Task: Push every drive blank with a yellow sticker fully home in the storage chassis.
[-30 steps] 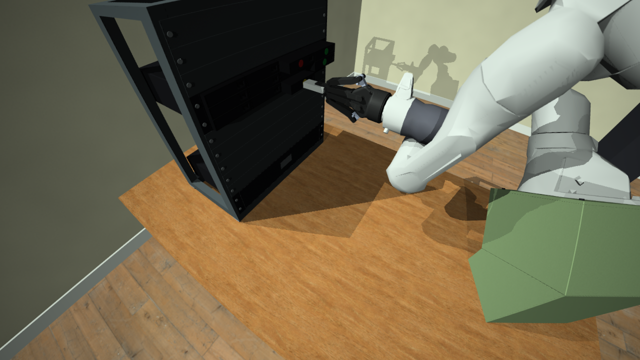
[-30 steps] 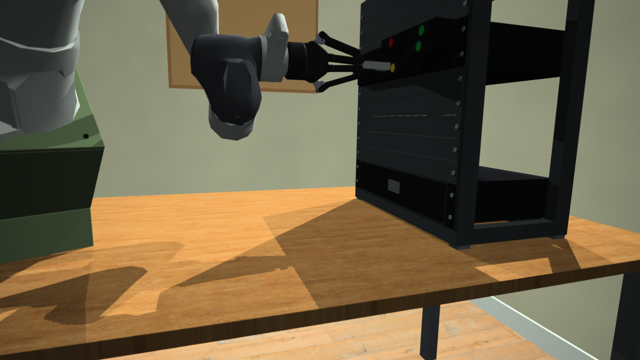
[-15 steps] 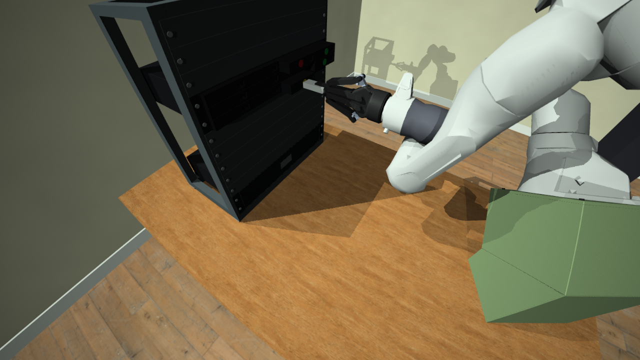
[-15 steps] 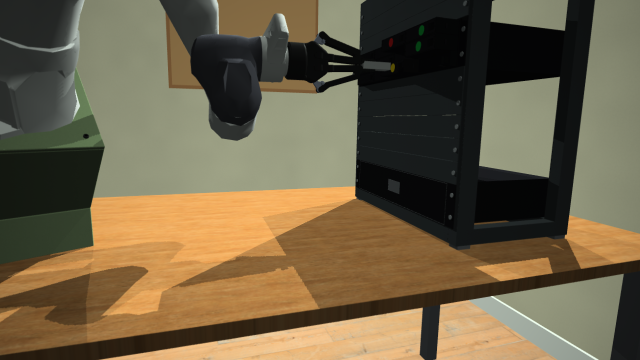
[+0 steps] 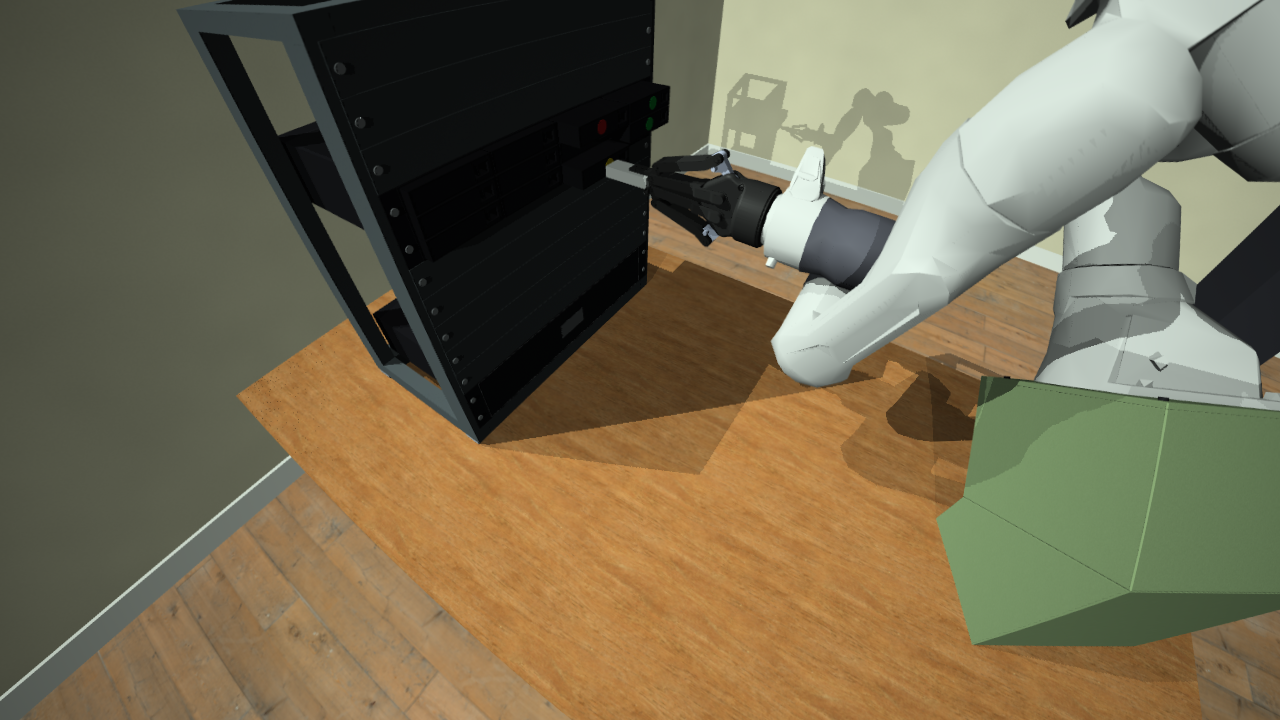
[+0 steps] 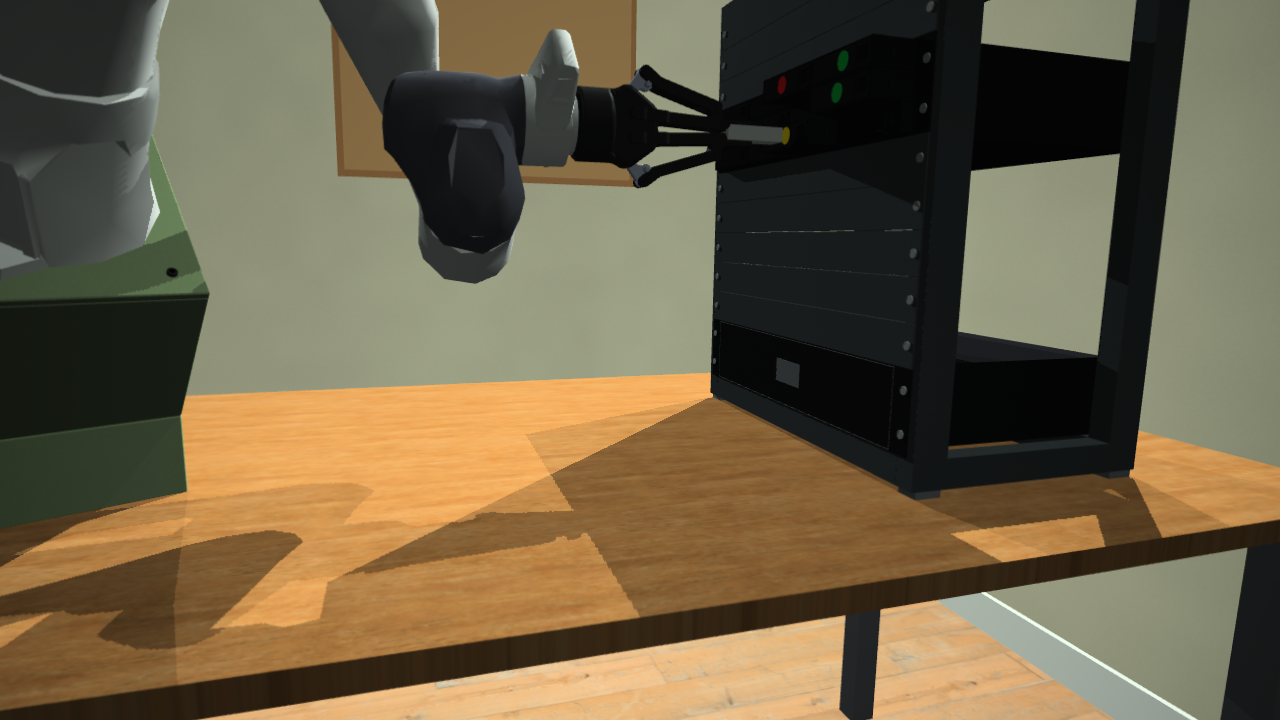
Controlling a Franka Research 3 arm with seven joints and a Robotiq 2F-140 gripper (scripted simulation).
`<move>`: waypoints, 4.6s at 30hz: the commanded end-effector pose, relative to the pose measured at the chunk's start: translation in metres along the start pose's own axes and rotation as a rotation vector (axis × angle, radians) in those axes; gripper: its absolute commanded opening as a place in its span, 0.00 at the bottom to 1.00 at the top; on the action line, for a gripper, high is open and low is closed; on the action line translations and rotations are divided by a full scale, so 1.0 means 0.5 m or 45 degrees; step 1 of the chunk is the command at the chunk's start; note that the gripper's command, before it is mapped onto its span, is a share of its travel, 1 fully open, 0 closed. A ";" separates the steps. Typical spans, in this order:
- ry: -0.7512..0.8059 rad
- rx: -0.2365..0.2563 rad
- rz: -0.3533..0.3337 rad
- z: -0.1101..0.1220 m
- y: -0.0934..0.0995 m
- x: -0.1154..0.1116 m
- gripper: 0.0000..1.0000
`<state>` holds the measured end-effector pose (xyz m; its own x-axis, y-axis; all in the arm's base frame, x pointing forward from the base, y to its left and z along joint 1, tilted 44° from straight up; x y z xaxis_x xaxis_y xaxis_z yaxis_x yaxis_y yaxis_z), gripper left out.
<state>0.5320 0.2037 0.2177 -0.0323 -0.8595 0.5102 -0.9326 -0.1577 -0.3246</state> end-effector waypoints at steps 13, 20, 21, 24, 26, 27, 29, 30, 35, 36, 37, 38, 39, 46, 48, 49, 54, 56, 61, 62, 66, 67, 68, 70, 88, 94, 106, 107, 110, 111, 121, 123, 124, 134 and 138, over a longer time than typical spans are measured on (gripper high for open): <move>0.006 -0.002 0.002 0.002 -0.002 0.002 0.00; 0.006 -0.002 0.002 0.002 -0.002 0.002 0.00; 0.006 -0.002 0.002 0.002 -0.002 0.002 0.00; 0.006 -0.002 0.002 0.002 -0.002 0.002 0.00; 0.006 -0.002 0.002 0.002 -0.003 0.002 0.00; 0.006 -0.002 0.002 0.002 -0.003 0.002 0.00; 0.006 -0.002 0.002 0.002 -0.005 0.002 0.00; 0.006 -0.002 0.002 0.002 -0.008 0.002 0.00; 0.006 -0.002 0.002 0.001 -0.022 0.002 0.00; 0.006 -0.002 0.002 0.001 -0.022 0.002 0.00; 0.006 -0.002 0.002 0.001 -0.022 0.002 0.00; 0.006 -0.002 0.002 0.001 -0.022 0.002 0.00; 0.006 -0.002 0.002 0.001 -0.022 0.002 0.00; 0.006 -0.002 0.002 0.001 -0.023 0.002 0.00; 0.006 -0.002 0.002 0.001 -0.025 0.002 0.00; 0.006 -0.002 0.002 0.002 -0.028 0.002 0.00; 0.006 -0.002 0.002 0.004 -0.042 0.001 0.00; 0.006 -0.002 0.002 0.004 -0.042 0.001 0.00; 0.006 -0.002 0.002 0.004 -0.042 0.001 0.00; 0.006 -0.002 0.002 0.004 -0.042 0.001 0.00; 0.006 -0.002 0.002 0.004 -0.043 0.001 0.00; 0.006 -0.002 0.002 0.004 -0.045 0.001 0.00; 0.006 -0.002 0.002 0.005 -0.048 0.001 0.00; 0.006 -0.002 0.002 0.006 -0.054 0.001 0.00; 0.006 -0.002 0.002 0.008 -0.066 0.001 0.00; 0.006 -0.002 0.002 0.009 -0.068 0.001 0.00; 0.006 -0.002 0.002 0.012 -0.073 0.000 0.00; 0.006 -0.002 0.002 0.012 -0.074 0.000 0.00; 0.006 -0.002 0.002 0.012 -0.074 0.000 0.00; 0.006 -0.002 0.002 0.012 -0.074 0.000 0.00; 0.006 -0.002 0.002 0.013 -0.077 0.000 0.00; 0.006 -0.002 0.002 0.014 -0.079 0.000 0.00; 0.006 -0.002 0.002 0.015 -0.080 0.000 0.00; 0.006 -0.002 0.002 0.015 -0.080 0.000 0.00; 0.006 -0.002 0.002 0.016 -0.083 0.000 0.00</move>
<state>0.5678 0.2099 0.2301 -0.0315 -0.8634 0.5035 -0.9260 -0.1645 -0.3399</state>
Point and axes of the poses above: the point where the finger pads meet when closed, its own y axis back along the fingers, its own z axis across the jaws, x = y × z, the point moved 4 cm from there along y, back along the fingers, and after that the axes turned 8 degrees about -y, right-handed, at the moved point
